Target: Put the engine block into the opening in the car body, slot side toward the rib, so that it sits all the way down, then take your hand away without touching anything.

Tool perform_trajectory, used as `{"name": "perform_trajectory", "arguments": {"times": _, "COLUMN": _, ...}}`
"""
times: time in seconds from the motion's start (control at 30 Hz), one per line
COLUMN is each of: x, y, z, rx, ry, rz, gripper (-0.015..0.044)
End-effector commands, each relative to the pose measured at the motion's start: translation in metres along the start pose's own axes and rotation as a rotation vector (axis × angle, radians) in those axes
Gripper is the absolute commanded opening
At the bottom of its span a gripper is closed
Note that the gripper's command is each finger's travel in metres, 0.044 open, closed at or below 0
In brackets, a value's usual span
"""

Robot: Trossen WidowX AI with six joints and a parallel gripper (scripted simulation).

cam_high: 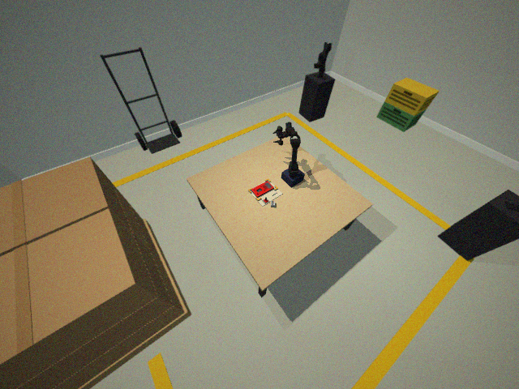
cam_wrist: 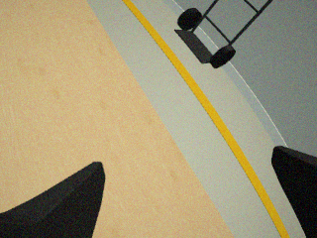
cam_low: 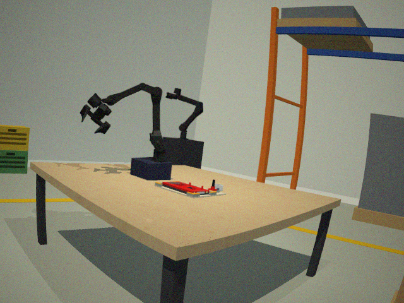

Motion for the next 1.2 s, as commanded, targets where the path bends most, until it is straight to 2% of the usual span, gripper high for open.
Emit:
{"name": "perform_trajectory", "arguments": {"times": 0.0, "x": -0.021, "y": 0.009, "z": 0.027, "rx": -0.076, "ry": -0.004, "rz": 0.131, "gripper": 0.0440}}
{"name": "perform_trajectory", "arguments": {"times": 0.6, "x": -0.099, "y": 0.061, "z": 0.093, "rx": -0.334, "ry": -0.015, "rz": 0.378, "gripper": 0.0440}}
{"name": "perform_trajectory", "arguments": {"times": 1.03, "x": -0.156, "y": 0.123, "z": 0.133, "rx": -0.523, "ry": 0.153, "rz": 0.701, "gripper": 0.0440}}
{"name": "perform_trajectory", "arguments": {"times": 1.17, "x": -0.181, "y": 0.146, "z": 0.138, "rx": -0.599, "ry": 0.140, "rz": 0.662, "gripper": 0.0440}}
Point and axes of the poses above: the point midway between the two fingers, 35 mm back from their tips, its own z axis out along the fingers, its own y axis across the jaws, x = y × z, the point moved 6 cm from there along -z, back along the fingers, and after that the axes turned 1 degree about z, right-handed, at the moved point
